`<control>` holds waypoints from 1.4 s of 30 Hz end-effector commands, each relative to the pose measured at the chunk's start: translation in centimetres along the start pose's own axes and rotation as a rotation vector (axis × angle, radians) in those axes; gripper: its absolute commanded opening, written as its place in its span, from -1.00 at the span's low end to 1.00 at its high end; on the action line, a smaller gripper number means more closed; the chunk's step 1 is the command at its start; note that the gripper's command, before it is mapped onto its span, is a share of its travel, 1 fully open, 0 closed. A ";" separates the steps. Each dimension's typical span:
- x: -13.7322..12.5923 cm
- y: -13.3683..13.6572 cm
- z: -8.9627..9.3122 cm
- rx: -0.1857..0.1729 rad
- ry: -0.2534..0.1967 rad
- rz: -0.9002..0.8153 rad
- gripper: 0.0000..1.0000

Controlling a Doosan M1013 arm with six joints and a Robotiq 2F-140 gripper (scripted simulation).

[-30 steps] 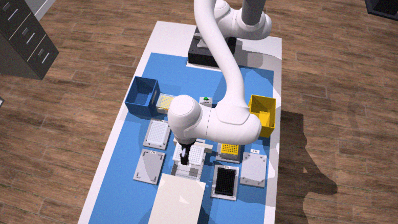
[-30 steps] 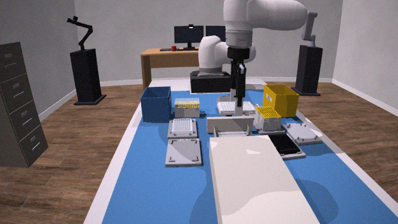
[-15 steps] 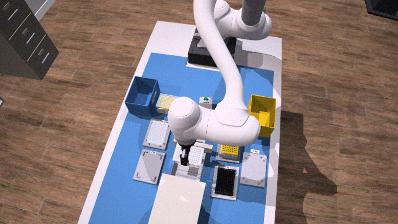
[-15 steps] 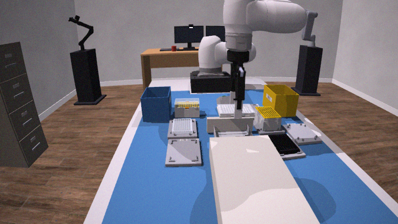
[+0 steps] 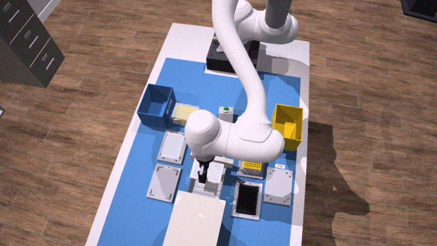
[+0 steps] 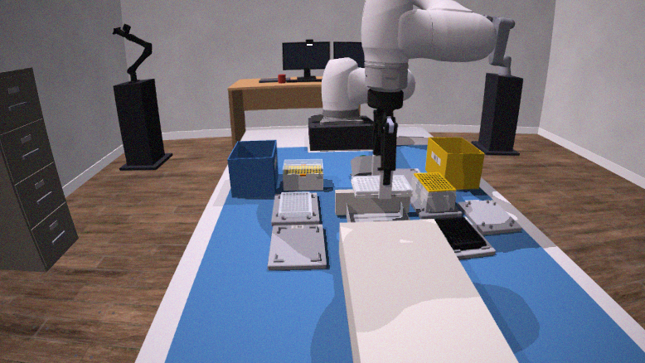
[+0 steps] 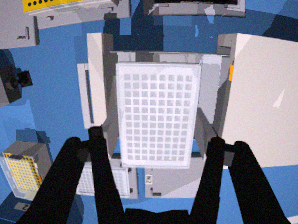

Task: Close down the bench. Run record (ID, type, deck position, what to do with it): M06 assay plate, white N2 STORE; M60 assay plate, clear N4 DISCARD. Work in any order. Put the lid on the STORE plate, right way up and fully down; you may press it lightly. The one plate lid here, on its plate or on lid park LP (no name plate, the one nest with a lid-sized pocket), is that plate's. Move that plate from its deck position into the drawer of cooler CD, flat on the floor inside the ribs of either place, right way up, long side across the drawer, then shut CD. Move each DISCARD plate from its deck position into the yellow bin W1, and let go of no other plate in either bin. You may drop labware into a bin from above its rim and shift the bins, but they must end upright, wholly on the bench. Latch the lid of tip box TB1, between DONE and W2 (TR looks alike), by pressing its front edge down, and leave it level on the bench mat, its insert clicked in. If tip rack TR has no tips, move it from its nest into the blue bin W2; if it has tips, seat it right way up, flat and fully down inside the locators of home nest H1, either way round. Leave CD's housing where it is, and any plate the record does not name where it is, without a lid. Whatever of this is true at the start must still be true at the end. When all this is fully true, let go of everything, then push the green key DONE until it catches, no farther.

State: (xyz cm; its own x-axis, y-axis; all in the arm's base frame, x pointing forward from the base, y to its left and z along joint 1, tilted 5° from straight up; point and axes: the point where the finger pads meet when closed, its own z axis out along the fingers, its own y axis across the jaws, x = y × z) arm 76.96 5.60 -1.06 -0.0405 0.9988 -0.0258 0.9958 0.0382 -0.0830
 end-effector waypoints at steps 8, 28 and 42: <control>0.0 0.0 1.1 0.000 0.000 0.000 -1.00; 0.0 0.0 3.5 0.000 0.000 0.000 -1.00; 0.0 0.0 5.1 0.000 0.000 0.000 -1.00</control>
State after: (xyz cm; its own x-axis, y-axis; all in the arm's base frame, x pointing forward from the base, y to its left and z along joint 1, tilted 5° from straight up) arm 76.59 5.43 -5.85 -0.0405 0.9988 -0.0258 0.9958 0.0382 -0.0830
